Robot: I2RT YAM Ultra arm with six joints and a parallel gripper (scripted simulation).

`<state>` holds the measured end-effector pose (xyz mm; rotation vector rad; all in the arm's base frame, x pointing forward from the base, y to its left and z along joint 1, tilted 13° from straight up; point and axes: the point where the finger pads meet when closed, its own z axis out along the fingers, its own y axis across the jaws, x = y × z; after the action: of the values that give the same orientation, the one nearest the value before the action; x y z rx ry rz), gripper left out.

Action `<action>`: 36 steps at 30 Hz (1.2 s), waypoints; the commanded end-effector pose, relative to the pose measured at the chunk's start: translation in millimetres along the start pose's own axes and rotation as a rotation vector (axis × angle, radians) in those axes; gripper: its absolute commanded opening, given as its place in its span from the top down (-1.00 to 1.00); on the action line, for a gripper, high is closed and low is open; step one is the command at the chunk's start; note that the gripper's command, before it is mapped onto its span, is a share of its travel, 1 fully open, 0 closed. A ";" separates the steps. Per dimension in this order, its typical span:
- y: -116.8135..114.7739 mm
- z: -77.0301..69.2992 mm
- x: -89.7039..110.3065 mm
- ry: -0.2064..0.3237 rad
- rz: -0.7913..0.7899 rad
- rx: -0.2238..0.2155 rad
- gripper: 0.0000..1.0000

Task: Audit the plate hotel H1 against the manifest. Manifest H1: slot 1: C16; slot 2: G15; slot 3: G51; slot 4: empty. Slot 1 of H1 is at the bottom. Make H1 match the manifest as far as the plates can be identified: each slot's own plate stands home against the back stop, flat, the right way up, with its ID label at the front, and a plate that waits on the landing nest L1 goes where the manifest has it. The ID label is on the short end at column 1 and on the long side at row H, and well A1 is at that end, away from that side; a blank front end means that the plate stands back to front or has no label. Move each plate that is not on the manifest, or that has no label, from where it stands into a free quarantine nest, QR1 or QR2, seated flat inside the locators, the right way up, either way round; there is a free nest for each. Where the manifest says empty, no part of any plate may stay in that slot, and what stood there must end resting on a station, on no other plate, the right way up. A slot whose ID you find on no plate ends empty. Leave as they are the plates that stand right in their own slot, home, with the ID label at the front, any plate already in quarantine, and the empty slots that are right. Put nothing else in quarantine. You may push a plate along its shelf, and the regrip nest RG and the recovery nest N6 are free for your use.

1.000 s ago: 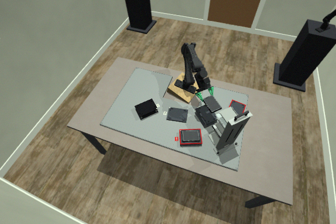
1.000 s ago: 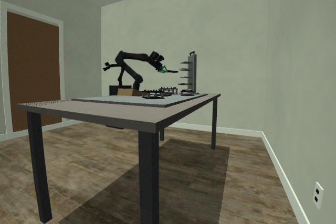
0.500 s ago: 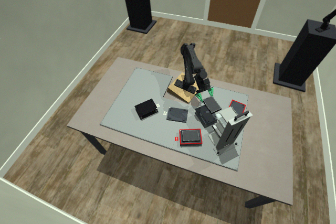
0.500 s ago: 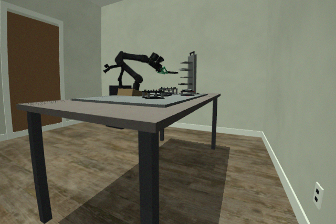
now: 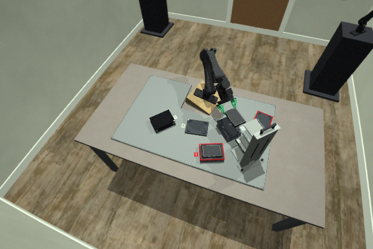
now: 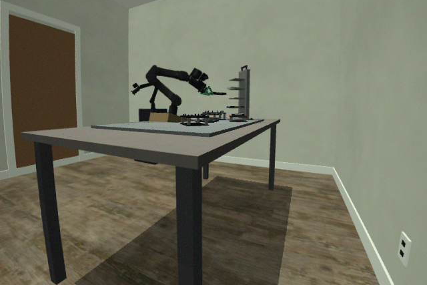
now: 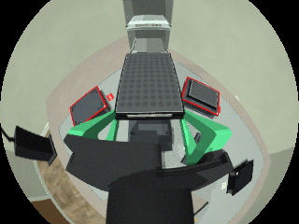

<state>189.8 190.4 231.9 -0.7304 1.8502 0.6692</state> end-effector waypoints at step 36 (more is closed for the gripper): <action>3.1 28.5 -39.4 -0.068 -0.014 -0.002 -0.72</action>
<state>209.5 211.9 227.8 -0.7359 1.8672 0.6634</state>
